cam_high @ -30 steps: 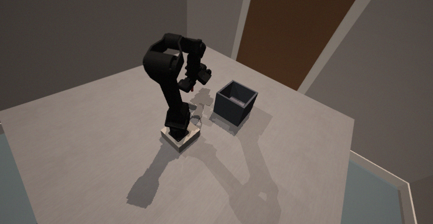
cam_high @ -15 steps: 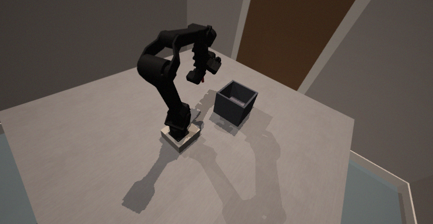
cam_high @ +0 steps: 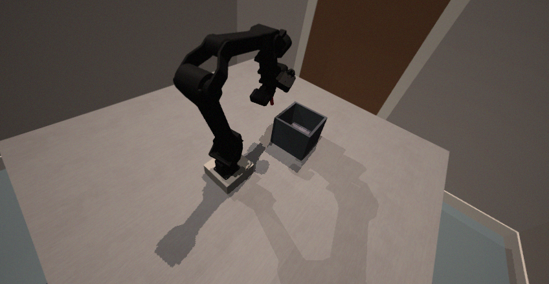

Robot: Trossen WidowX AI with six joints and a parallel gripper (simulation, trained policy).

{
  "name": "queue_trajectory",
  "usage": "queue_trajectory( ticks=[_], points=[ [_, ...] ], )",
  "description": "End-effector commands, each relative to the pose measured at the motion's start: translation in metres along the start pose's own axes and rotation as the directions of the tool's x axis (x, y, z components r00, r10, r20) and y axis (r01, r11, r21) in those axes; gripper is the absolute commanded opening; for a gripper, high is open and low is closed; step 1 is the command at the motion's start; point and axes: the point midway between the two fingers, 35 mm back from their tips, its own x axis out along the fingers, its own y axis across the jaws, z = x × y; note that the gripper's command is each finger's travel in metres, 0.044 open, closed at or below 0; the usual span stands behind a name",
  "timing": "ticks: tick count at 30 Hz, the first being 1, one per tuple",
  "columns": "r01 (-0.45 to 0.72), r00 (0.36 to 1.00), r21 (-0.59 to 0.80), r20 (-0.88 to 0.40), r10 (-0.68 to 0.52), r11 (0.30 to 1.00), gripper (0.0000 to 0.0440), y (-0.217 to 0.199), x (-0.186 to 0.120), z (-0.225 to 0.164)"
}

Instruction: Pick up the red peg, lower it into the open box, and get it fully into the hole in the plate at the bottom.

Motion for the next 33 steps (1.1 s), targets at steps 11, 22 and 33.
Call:
queue_trajectory(
  ticks=[11, 22, 33],
  points=[
    [0.051, 0.998, 0.025, 0.042, -0.052, 0.998, 0.0000, 0.006, 0.004, 0.042],
    [0.094, 0.995, 0.039, 0.042, -0.096, 0.995, 0.0000, 0.008, 0.015, 0.071],
    [0.138, 0.990, 0.044, 0.031, -0.139, 0.990, 0.0000, 0.006, 0.037, 0.097]
  ],
)
